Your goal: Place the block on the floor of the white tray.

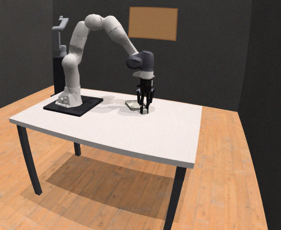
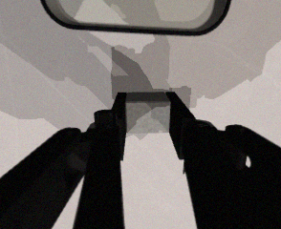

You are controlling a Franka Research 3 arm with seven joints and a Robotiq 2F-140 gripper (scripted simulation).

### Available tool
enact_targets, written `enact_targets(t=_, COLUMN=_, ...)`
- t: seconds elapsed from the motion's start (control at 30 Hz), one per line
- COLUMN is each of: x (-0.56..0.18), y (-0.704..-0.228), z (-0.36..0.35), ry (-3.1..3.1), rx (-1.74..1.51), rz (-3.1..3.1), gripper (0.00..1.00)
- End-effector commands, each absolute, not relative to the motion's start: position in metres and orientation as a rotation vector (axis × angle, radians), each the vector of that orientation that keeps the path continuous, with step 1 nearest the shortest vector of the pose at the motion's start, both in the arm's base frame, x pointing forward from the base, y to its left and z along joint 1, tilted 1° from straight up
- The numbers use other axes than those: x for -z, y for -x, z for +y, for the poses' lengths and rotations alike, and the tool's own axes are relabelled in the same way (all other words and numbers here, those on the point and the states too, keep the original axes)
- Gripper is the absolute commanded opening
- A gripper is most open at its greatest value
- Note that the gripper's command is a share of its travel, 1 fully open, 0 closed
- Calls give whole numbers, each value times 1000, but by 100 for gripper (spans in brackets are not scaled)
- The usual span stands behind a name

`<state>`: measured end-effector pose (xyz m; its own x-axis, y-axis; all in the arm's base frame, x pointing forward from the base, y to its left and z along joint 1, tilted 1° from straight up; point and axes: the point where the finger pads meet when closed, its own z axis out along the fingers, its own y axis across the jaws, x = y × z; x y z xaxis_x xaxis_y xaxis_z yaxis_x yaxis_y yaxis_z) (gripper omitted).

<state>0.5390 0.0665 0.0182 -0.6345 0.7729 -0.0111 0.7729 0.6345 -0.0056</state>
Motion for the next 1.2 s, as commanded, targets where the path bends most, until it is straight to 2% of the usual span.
enact_targets(t=0.0, x=-17, y=-540, z=66, ry=-1337, rx=12, rz=2833, gripper=10)
enact_targets(t=1.17, x=-36, y=-539, z=67, ry=-1337, rx=12, rz=2833, gripper=10)
